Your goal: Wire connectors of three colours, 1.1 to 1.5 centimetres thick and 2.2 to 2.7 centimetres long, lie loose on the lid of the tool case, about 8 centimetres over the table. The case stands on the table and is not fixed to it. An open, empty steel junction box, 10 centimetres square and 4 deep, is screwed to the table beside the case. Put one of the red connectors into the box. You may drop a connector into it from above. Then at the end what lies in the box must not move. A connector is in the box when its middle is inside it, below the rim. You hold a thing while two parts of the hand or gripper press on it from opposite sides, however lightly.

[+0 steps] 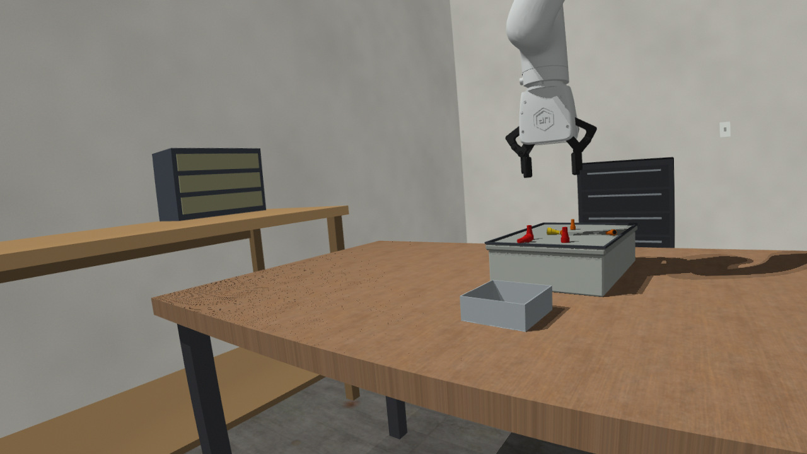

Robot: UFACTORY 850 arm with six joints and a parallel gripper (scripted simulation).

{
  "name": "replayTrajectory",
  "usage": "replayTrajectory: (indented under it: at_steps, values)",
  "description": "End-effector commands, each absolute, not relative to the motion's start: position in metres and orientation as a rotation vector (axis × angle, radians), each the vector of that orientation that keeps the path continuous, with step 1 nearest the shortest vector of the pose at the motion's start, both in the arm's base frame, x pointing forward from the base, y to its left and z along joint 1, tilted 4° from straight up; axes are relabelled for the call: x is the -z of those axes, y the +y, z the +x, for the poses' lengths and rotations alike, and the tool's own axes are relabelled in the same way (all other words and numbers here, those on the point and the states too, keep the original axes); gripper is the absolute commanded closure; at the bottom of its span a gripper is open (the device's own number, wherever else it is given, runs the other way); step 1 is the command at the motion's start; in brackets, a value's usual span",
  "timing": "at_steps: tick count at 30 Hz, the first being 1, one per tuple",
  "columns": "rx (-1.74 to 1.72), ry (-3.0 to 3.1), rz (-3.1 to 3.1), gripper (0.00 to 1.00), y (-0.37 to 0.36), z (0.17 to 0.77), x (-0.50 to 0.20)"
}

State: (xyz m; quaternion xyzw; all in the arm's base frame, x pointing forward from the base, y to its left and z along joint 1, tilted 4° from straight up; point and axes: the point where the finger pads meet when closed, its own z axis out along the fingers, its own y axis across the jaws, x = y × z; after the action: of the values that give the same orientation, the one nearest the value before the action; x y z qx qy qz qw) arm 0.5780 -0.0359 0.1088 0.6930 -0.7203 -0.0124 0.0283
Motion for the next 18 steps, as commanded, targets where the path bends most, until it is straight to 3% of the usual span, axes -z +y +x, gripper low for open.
replayTrajectory:
  at_steps: [1,11,12,18]
  values:
    - [0.038,-2.265,2.095,0.0,-0.077,0.575,-0.153]
    - [0.037,-2.294,2.063,0.0,-0.104,0.569,-0.182]
    - [0.037,-2.294,2.063,1.0,-0.104,0.569,-0.182]
    - [0.037,-2.294,2.063,1.0,-0.104,0.569,-0.182]
